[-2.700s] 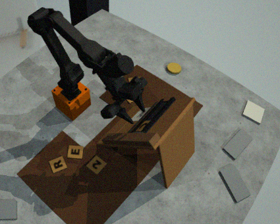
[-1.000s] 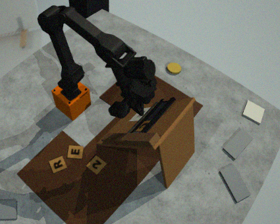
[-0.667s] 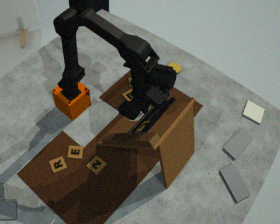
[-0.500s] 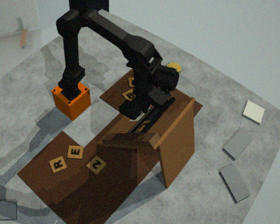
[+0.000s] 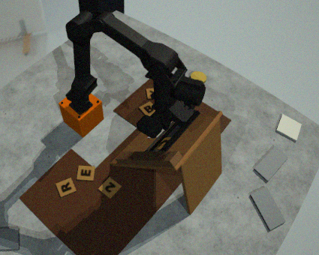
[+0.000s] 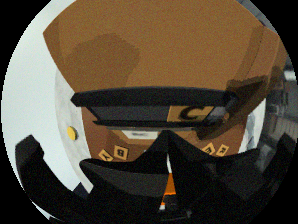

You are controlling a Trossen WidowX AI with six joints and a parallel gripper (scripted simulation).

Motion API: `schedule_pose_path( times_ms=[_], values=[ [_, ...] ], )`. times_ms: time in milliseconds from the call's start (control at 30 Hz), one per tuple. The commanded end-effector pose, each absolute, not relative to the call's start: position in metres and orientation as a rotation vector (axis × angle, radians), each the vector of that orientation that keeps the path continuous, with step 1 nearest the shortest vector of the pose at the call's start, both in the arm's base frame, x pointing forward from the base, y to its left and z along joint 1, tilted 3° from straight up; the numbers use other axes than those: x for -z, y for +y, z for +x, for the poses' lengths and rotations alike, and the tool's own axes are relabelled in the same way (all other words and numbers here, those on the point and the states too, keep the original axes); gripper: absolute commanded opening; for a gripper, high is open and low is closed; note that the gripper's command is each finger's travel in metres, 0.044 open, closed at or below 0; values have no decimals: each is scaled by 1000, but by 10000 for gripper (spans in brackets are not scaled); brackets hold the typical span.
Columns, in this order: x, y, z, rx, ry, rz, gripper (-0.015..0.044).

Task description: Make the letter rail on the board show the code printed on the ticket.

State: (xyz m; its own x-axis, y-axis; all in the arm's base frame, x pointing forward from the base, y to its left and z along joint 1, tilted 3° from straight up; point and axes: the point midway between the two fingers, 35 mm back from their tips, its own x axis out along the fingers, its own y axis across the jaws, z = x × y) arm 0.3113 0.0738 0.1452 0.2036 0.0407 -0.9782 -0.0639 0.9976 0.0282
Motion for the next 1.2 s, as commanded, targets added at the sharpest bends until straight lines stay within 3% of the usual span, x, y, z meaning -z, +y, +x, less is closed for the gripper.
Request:
schedule_pose_path(
  times_ms=[0,1167],
  values=[
    [-144,75,314,-78,1361,-16,0],
    [-136,79,329,-78,1360,-16,0]
  ],
)
